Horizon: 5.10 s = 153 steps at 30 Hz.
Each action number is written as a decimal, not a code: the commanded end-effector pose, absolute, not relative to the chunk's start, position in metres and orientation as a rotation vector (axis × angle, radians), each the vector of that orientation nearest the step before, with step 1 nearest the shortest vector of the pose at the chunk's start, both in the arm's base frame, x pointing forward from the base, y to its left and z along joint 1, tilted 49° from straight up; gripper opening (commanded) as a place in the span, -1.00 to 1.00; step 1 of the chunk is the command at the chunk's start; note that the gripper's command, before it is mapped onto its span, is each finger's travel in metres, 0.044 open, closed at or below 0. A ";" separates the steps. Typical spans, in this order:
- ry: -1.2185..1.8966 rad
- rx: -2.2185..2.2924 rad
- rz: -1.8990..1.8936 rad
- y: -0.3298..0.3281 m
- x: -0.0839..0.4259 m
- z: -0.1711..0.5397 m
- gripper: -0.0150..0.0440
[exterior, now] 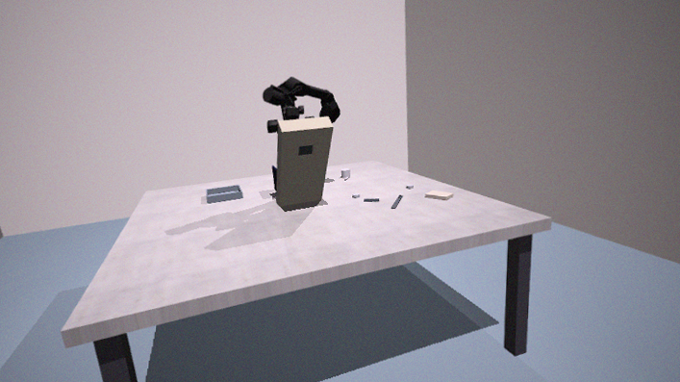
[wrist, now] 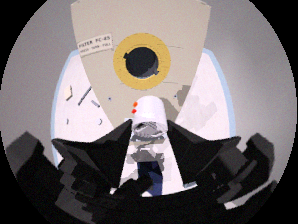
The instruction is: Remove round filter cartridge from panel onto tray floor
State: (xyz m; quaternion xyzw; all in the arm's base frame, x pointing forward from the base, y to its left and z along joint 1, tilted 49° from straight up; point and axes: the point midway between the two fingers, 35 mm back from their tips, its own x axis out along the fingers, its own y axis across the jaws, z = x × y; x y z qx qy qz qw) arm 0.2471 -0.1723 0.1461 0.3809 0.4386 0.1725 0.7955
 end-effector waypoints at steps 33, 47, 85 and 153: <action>0.927 0.885 0.299 -0.264 0.222 0.109 -0.49; 1.195 1.125 -0.120 -0.302 0.165 0.038 -0.49; 1.399 1.455 -1.015 -0.294 -0.010 -0.106 -0.49; 1.448 1.554 -1.253 -0.233 -0.063 -0.148 1.00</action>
